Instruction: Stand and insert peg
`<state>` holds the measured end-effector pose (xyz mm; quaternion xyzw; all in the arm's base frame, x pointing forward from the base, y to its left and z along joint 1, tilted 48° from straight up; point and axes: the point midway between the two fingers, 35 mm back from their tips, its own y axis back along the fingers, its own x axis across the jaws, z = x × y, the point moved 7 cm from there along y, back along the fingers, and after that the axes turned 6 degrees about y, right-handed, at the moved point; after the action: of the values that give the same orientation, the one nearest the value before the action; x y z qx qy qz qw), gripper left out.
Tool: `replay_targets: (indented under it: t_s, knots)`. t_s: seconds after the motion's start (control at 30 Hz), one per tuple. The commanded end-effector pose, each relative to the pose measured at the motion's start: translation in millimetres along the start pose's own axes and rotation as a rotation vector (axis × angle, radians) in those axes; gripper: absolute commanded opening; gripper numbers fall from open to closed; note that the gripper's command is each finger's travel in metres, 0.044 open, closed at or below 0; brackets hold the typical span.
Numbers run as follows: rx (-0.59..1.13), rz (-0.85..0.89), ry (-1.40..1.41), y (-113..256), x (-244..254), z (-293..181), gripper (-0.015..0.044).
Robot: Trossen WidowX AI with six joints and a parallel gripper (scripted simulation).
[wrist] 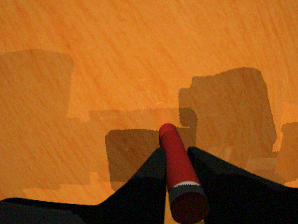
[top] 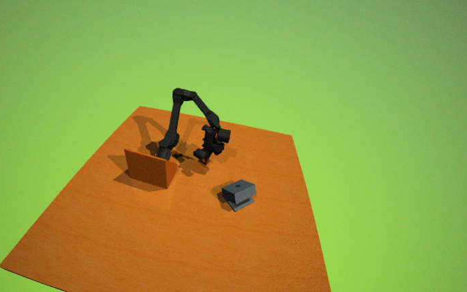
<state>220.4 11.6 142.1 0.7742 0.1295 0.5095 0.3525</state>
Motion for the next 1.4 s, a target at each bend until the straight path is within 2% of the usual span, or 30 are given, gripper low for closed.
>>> replay_targets:
  t_s: [0.0,0.03,0.83,1.37]
  knots:
    - [0.001,0.000,0.004,0.1,0.2,0.1,0.0019]
    - [0.000,0.000,0.004,0.7,0.2,0.2,0.0000]
    - [0.004,0.000,-0.006,77.1,-3.5,3.0,0.0000]
    - [-0.091,-0.057,-0.012,85.4,-10.9,31.0,0.0000]
